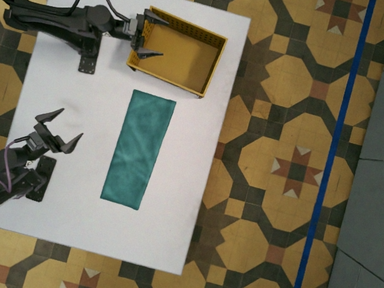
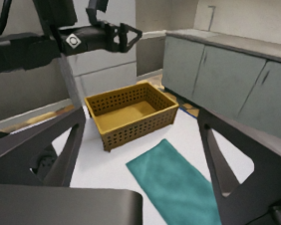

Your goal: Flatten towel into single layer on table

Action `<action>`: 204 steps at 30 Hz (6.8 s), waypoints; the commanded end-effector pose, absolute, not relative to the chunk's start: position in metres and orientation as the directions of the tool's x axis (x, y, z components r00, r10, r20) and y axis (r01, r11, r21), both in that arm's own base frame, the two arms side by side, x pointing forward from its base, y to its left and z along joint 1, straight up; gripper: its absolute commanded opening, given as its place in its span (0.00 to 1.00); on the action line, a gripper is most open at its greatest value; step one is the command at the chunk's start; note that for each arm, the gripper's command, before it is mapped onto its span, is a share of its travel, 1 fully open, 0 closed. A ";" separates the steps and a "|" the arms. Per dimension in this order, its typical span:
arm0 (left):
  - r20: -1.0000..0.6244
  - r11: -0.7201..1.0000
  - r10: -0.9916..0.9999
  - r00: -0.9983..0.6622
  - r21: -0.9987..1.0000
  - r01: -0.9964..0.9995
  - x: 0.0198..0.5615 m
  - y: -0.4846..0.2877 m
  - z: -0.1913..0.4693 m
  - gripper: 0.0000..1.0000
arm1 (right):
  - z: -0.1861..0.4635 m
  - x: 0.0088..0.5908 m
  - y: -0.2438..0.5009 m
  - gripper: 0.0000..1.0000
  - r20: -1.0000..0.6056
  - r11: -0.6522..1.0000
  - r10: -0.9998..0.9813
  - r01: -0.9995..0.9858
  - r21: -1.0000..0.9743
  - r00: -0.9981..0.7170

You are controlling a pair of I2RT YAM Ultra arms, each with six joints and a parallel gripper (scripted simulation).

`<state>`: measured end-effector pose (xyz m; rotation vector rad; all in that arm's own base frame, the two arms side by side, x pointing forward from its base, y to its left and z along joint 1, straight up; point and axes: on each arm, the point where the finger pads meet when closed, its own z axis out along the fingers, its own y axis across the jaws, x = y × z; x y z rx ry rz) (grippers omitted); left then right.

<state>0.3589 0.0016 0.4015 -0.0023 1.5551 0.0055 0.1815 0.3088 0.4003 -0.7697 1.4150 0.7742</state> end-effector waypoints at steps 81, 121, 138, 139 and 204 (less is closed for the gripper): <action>-0.644 0.557 0.723 -0.248 0.332 0.762 0.265 -0.122 0.151 0.34 | 0.127 0.289 0.085 0.34 -0.644 0.570 -0.716 -0.759 -0.315 -0.271; -0.156 -0.109 0.981 0.117 0.060 0.992 0.231 -0.184 0.063 0.34 | 0.066 0.280 0.110 0.34 -0.144 -0.050 -0.988 -0.995 -0.082 0.062; -0.138 -0.094 0.986 0.097 0.027 0.995 0.227 -0.175 0.026 0.34 | 0.024 0.268 0.112 0.34 -0.134 -0.054 -0.989 -0.998 -0.028 0.058; -0.139 -0.094 0.986 0.097 0.027 0.995 0.226 -0.174 0.011 0.34 | 0.011 0.265 0.113 0.34 -0.133 -0.054 -0.990 -0.998 -0.028 0.057; -0.161 -0.094 0.982 0.102 0.055 0.994 0.246 -0.187 0.031 0.34 | 0.003 0.283 0.115 0.00 -0.138 -0.047 -0.989 -0.999 0.000 0.047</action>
